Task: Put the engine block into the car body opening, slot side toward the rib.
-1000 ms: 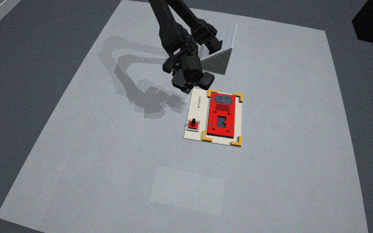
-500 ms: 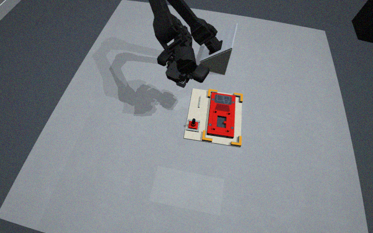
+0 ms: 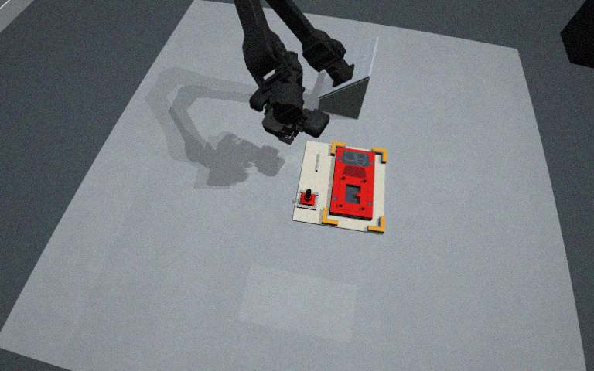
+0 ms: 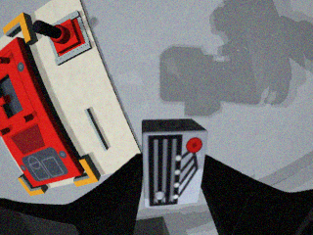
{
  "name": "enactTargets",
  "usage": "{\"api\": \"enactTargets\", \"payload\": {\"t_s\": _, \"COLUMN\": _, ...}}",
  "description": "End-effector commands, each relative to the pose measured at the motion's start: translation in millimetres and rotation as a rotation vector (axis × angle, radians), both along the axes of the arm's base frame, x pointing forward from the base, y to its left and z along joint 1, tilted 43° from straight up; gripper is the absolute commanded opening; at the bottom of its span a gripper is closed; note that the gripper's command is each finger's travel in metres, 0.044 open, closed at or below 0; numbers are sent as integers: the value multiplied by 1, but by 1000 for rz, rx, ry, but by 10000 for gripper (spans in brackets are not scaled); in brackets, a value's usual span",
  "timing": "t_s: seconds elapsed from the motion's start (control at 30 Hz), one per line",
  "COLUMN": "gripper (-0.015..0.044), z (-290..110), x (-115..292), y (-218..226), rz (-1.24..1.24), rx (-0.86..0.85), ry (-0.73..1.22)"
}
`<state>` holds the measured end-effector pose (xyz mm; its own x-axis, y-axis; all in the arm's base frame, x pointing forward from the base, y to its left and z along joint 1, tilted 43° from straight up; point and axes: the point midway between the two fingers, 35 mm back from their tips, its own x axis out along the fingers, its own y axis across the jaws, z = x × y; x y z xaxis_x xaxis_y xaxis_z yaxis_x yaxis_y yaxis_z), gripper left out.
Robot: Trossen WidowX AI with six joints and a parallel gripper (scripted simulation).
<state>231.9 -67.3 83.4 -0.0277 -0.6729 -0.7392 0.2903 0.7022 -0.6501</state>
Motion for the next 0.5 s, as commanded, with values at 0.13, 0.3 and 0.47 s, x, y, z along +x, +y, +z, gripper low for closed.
{"api": "enactTargets", "payload": {"t_s": 0.13, "gripper": 0, "z": -12, "x": -1, "y": -12, "rz": 4, "rx": -6, "ry": 1}}
{"api": "enactTargets", "payload": {"t_s": 0.3, "gripper": 0, "z": -19, "x": -1, "y": -19, "rz": 4, "rx": -7, "ry": 1}}
{"api": "enactTargets", "payload": {"t_s": 0.47, "gripper": 0, "z": -27, "x": -1, "y": -26, "rz": 4, "rx": -7, "ry": 1}}
